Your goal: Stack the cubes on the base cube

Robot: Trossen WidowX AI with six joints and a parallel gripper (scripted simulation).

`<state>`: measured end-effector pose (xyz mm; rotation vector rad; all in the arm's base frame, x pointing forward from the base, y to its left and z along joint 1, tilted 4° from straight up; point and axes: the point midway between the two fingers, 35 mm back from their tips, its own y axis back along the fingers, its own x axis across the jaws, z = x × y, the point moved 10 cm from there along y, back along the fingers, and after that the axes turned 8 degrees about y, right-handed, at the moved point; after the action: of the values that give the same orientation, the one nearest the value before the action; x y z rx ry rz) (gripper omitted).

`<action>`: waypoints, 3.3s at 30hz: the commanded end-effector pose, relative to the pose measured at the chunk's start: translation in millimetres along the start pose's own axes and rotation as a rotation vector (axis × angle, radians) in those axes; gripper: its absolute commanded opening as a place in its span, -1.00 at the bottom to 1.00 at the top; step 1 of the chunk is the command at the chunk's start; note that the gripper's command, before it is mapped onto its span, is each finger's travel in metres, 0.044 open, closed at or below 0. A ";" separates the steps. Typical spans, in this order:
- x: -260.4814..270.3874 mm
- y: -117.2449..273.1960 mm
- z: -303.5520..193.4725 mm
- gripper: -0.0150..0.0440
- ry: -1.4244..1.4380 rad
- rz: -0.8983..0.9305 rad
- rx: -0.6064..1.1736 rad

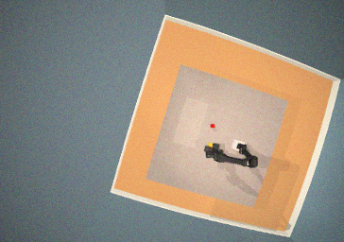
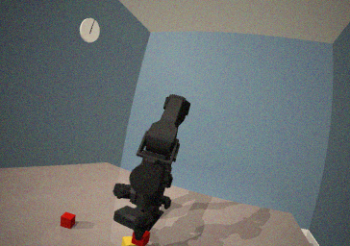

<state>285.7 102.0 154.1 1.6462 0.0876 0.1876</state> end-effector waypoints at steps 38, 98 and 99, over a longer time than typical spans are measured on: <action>-0.6 10.0 0.1 0.20 0.000 -0.003 -0.001; 3.9 3.2 232.3 0.41 0.424 -0.010 -0.024; 3.9 3.2 232.3 0.41 0.424 -0.010 -0.024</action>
<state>330.9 -127.0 152.1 1.5543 0.4126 0.5262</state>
